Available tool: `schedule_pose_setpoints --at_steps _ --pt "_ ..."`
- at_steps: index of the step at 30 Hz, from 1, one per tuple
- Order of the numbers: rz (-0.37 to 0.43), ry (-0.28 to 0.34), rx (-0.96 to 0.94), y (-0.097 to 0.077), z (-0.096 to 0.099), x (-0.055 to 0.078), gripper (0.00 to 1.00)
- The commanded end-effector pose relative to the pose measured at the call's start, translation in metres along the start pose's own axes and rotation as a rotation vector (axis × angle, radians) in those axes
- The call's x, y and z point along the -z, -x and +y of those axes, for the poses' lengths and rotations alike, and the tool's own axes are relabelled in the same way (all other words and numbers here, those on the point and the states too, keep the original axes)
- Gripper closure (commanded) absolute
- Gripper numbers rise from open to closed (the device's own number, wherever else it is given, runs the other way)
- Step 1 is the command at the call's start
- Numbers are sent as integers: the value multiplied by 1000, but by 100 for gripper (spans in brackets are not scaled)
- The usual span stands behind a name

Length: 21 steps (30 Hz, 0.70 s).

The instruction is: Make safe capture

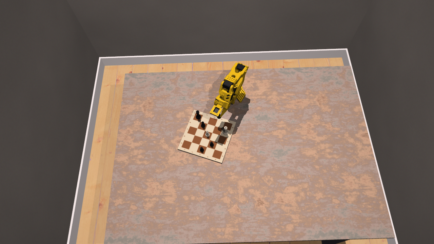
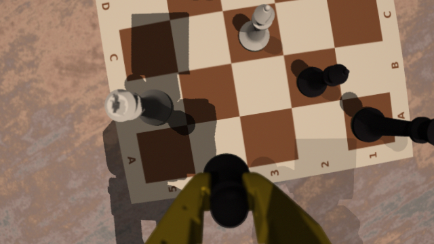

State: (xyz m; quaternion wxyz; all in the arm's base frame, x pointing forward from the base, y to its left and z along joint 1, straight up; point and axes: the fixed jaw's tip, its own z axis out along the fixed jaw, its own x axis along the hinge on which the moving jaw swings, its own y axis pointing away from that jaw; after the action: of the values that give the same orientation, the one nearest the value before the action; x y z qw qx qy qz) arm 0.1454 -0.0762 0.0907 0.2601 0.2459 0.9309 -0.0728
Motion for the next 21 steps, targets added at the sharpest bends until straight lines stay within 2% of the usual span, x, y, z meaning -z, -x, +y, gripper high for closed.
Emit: schedule_pose_setpoints --at_steps 1,5,8,14,16,21 --pt "6 -5 -4 0 -2 1 100" --pt "6 -13 -18 -1 -4 2 100" --pt "7 -43 -67 -6 -13 4 100" --pt "11 -171 -278 -23 -47 14 100" --pt "11 -171 -278 -23 -47 14 100" --pt "14 -289 -472 -38 -74 23 100"
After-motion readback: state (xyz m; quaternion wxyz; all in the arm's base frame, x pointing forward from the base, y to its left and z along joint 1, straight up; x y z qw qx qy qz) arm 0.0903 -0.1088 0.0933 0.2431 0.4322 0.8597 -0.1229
